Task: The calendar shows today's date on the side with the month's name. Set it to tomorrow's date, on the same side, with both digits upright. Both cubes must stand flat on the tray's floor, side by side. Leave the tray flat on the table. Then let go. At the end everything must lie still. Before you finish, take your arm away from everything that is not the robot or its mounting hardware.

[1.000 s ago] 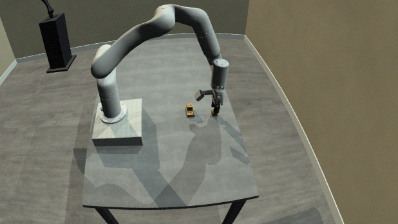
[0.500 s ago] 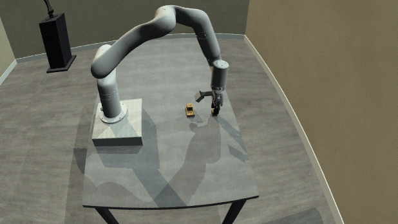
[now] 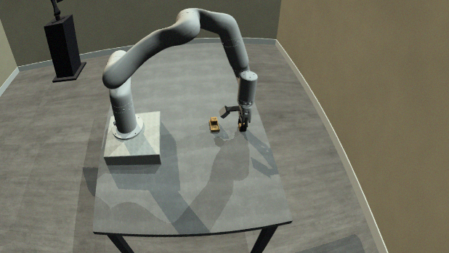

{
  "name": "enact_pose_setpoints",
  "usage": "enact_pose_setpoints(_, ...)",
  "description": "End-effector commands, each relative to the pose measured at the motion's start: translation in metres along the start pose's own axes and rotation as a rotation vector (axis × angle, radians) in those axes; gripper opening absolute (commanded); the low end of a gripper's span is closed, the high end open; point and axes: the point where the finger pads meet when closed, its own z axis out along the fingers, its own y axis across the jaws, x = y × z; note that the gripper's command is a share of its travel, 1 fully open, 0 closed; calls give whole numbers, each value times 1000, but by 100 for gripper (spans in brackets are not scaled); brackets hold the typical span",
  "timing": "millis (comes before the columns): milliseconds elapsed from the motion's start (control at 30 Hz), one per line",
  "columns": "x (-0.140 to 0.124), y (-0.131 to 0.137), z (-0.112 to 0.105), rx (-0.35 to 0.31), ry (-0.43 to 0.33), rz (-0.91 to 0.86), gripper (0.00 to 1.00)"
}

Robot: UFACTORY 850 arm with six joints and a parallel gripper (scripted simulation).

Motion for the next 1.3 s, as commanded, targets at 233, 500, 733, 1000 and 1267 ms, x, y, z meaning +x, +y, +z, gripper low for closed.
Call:
enact_pose_setpoints(233, -1, 0, 0, 0, -2, 0, 49)
enact_pose_setpoints(500, -1, 0, 0, 0, -2, 0, 49)
enact_pose_setpoints(733, -1, 0, 0, 0, -2, 0, 49)
enact_pose_setpoints(1000, -1, 0, 0, 0, -2, 0, 49)
enact_pose_setpoints(1267, -1, 0, 0, 0, -2, 0, 29)
